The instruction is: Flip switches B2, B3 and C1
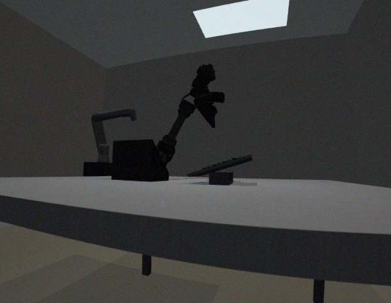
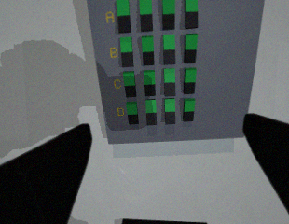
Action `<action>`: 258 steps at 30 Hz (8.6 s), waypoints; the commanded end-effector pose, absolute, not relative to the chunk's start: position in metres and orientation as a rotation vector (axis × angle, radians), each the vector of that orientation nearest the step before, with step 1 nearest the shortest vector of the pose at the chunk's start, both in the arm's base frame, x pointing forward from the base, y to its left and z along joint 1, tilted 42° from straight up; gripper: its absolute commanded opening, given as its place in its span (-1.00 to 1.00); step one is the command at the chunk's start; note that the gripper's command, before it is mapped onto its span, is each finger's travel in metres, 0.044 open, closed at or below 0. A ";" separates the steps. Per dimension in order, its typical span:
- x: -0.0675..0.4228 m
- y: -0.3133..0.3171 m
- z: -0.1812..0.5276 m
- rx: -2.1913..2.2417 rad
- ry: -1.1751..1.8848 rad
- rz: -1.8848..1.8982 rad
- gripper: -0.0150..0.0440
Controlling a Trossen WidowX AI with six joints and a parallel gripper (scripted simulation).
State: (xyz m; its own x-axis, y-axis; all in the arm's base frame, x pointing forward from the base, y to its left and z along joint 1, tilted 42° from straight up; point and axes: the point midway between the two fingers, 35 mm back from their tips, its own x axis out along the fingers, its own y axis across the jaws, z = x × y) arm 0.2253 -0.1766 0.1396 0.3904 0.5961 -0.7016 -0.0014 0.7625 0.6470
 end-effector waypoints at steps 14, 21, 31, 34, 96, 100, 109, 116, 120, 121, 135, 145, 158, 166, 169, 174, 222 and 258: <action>0.287 -0.121 0.087 0.633 1.112 0.407 -0.38; 0.300 -0.102 0.065 0.629 1.133 0.416 -0.49; 0.306 -0.093 0.055 0.630 1.133 0.417 -0.49; 0.308 -0.090 0.052 0.630 1.132 0.417 -0.49; 0.312 -0.084 0.045 0.630 1.132 0.417 -0.49; 0.296 -0.109 0.072 0.629 1.120 0.409 -0.49; 0.269 -0.136 0.069 0.632 1.111 0.405 -0.49; 0.279 -0.120 0.048 0.635 1.091 0.398 -0.49; 0.281 -0.115 0.043 0.636 1.085 0.397 -0.49; 0.282 -0.115 0.042 0.636 1.085 0.397 -0.49; 0.291 -0.102 0.027 0.636 1.084 0.397 -0.49; 0.291 -0.101 0.026 0.636 1.084 0.397 -0.49; 0.291 -0.100 0.026 0.636 1.084 0.397 -0.49; 0.292 -0.100 0.025 0.636 1.084 0.397 -0.49; 0.292 -0.100 0.025 0.636 1.084 0.397 -0.49; 0.292 -0.099 0.024 0.636 1.084 0.397 -0.49; 0.264 -0.071 0.069 0.631 1.135 0.417 -0.49; 0.274 -0.057 0.053 0.632 1.134 0.417 -0.49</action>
